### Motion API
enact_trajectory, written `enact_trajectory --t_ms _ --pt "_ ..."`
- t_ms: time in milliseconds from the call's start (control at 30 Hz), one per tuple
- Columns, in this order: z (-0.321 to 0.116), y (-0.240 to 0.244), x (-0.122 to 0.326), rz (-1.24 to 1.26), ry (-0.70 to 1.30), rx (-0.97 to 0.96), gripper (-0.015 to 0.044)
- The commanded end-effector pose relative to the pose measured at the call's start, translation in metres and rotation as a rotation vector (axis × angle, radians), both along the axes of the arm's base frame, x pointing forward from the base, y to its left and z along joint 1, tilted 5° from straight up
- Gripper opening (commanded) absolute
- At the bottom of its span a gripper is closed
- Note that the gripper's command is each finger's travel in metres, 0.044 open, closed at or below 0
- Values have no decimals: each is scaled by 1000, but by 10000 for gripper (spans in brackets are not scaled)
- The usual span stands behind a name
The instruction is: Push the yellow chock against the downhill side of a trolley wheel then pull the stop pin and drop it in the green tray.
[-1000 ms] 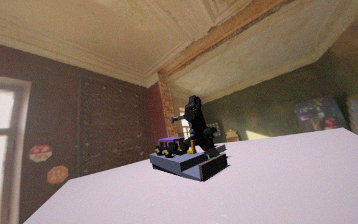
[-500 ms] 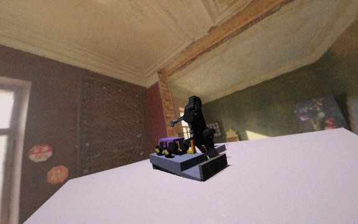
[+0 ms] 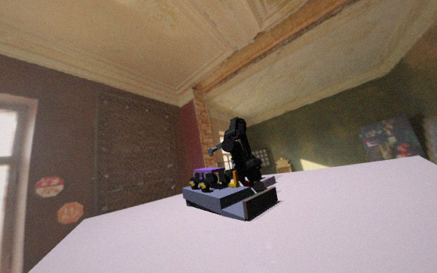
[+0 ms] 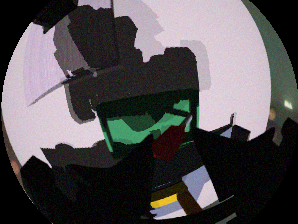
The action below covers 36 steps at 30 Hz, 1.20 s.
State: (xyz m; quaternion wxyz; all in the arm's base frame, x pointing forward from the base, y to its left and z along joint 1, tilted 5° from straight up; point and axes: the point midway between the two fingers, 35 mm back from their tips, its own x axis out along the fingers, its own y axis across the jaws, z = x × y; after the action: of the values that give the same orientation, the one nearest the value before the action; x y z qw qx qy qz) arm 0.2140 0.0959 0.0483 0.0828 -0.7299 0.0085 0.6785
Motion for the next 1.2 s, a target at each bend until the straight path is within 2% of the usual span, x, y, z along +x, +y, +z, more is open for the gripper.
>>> enact_trajectory --t_ms 0,1167 --pt "-1 -3 0 3 -4 5 190" --pt "-16 -27 -2 3 -4 3 190"
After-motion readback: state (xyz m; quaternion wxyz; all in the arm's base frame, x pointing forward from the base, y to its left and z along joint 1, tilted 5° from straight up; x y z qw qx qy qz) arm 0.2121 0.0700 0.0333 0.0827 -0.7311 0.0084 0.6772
